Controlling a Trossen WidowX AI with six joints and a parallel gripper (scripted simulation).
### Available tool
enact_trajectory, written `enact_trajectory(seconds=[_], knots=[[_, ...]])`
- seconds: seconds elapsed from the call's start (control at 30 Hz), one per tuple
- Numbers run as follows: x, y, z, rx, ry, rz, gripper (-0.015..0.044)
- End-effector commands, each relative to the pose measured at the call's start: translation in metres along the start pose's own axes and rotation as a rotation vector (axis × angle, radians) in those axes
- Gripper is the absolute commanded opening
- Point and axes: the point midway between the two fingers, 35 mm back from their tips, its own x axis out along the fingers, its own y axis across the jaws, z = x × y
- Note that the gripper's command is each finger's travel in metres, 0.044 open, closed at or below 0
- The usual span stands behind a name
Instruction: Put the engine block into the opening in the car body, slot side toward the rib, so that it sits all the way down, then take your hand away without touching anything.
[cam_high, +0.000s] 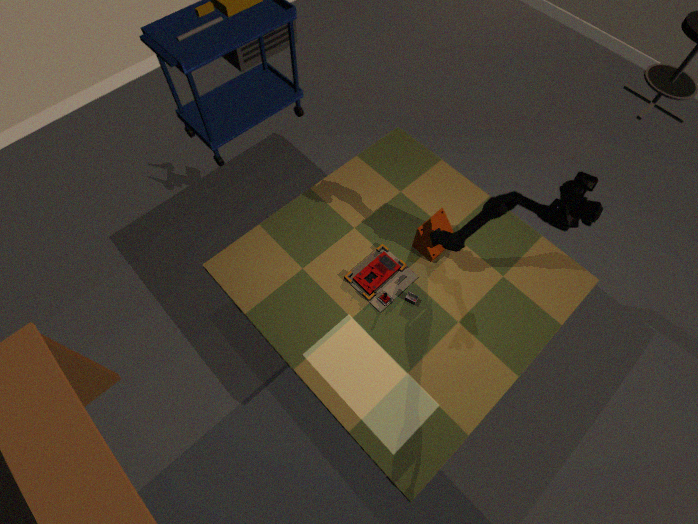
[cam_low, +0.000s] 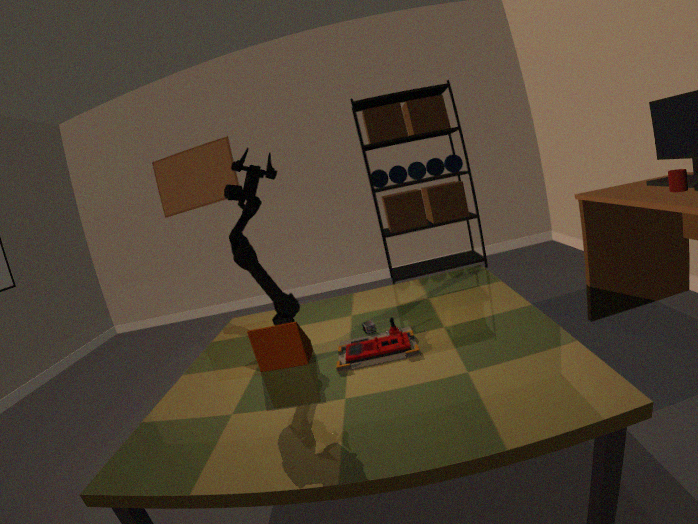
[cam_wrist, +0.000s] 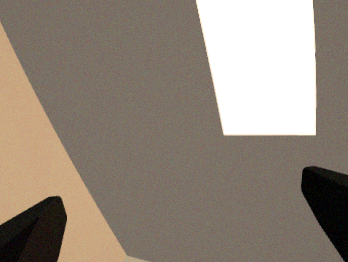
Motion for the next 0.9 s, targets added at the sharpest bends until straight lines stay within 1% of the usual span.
enact_trajectory(seconds=[0.0,0.5,0.87], knots=[[-0.004,0.021,0.019,-0.086,-0.065,-0.001,0.0440],[-0.019,0.095,0.062,-0.315,-0.221,0.029,0.0440],[-0.023,0.129,0.063,-0.464,-0.212,0.041,0.0440]])
